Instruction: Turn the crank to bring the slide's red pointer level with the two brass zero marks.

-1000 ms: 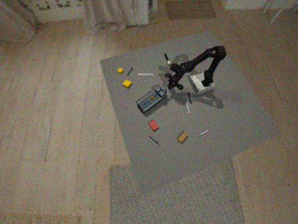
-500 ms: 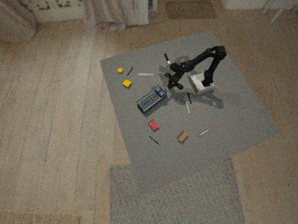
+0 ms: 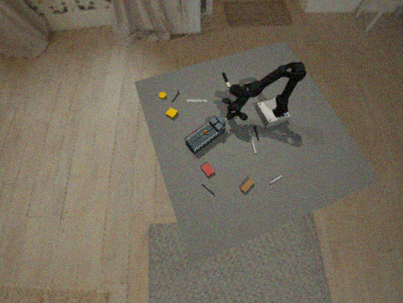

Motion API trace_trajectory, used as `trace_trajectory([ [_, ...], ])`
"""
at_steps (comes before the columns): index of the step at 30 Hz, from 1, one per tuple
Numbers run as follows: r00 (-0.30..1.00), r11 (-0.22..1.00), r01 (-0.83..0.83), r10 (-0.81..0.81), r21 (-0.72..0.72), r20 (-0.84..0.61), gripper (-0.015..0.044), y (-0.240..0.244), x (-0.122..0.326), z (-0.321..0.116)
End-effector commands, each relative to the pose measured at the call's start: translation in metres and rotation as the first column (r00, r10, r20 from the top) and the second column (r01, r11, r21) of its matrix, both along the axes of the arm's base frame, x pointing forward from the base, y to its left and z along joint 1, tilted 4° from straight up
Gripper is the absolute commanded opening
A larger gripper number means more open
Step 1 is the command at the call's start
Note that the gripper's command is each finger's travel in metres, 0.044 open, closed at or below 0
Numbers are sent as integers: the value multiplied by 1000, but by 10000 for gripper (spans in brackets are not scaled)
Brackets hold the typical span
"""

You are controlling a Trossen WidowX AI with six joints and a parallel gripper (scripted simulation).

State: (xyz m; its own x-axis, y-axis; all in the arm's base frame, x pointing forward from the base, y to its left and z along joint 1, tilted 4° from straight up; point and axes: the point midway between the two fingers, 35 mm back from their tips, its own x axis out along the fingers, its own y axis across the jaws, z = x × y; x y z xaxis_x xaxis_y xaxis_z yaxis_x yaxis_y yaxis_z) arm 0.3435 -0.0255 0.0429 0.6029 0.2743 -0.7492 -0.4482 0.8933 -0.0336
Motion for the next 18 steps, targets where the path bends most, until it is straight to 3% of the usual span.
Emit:
trace_trajectory([
  [1,1000,1000,13,-12,-8,16,0,-7,3,5],
  [18,1000,1000,13,-12,-9,16,0,-12,6,5],
])
